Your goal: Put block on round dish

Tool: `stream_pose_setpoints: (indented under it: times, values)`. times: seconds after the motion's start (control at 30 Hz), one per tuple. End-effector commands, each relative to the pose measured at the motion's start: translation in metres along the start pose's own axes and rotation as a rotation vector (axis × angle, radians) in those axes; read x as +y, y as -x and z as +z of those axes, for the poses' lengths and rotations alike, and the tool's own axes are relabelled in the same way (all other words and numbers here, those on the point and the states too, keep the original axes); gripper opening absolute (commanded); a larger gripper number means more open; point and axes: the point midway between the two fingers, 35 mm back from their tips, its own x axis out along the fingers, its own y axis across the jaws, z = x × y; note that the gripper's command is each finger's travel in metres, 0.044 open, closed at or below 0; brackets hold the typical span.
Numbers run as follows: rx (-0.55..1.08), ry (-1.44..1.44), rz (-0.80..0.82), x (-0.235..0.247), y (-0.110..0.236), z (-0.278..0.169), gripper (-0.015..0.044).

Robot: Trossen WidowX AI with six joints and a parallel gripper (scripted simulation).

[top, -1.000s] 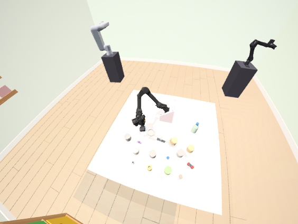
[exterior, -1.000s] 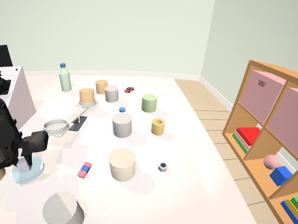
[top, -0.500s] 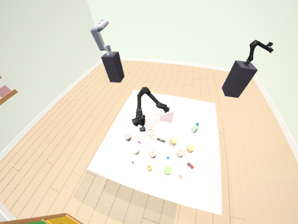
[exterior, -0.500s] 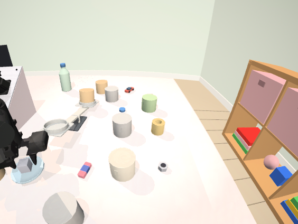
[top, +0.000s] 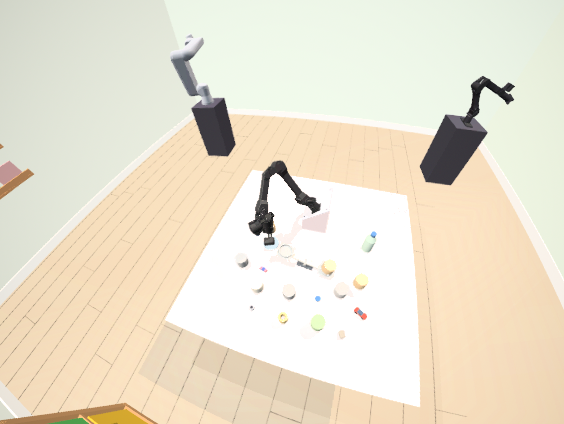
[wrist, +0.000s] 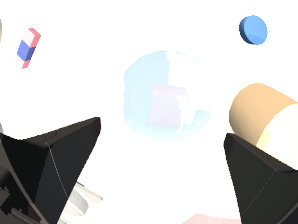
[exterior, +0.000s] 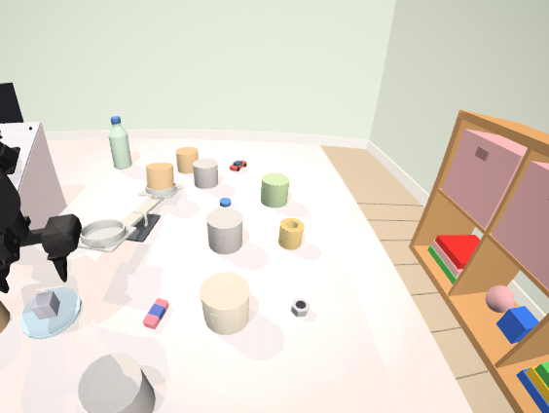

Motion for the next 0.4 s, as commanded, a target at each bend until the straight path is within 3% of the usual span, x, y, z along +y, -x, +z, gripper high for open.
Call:
stream_pose_setpoints:
  times: [0.0, 0.07, 0.2, 0.37]
  values:
    - [-0.007, -0.010, -0.001, -0.002, 0.012, 0.002, 0.0440]
    - [-0.007, -0.010, -0.001, -0.002, 0.014, 0.002, 0.0440]
    - [-0.009, -0.006, 0.004, -0.003, 0.051, 0.000, 0.0440]
    - [-0.009, -0.006, 0.005, -0.004, 0.053, 0.000, 0.0440]
